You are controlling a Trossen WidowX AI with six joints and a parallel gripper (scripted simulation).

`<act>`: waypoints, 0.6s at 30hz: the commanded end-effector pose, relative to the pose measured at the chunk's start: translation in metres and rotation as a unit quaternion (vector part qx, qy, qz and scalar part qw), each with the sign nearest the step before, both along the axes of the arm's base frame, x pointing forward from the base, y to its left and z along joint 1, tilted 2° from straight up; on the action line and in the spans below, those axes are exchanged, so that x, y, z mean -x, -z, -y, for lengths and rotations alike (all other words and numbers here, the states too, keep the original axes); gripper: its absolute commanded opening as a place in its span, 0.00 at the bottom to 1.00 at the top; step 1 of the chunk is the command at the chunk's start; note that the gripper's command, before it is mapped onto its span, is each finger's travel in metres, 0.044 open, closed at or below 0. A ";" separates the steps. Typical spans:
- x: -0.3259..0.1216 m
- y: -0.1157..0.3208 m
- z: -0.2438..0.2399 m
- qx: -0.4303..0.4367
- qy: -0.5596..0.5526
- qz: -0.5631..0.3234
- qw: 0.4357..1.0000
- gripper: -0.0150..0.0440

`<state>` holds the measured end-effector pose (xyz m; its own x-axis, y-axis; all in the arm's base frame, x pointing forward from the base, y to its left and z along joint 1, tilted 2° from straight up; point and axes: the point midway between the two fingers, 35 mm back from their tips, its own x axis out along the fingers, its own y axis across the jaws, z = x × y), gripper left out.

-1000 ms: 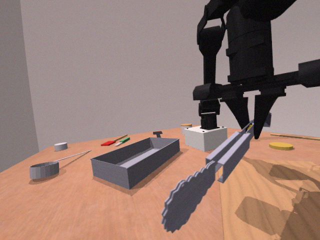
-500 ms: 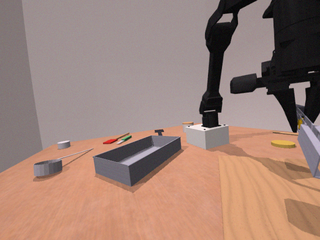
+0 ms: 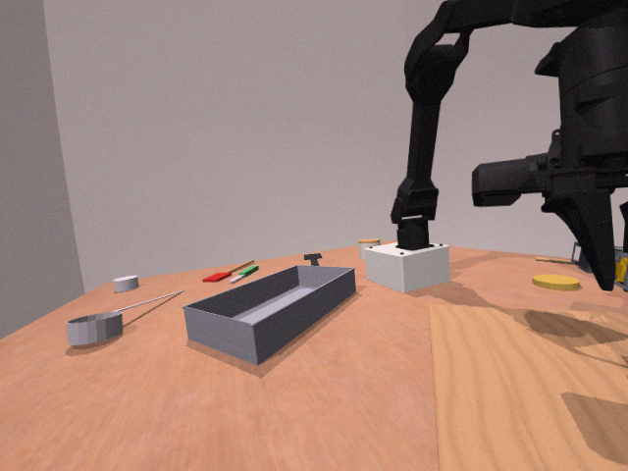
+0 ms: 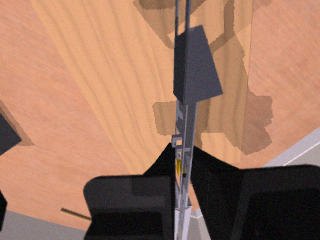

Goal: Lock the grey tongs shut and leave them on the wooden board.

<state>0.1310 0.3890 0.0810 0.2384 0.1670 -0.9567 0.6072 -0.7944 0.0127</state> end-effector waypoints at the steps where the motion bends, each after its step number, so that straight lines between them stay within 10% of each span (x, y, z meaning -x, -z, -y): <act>1: 0.000 -0.002 -0.005 -0.028 -0.011 0.041 0.999 0.00; 18: 0.007 0.001 -0.014 -0.124 -0.027 0.190 0.974 0.00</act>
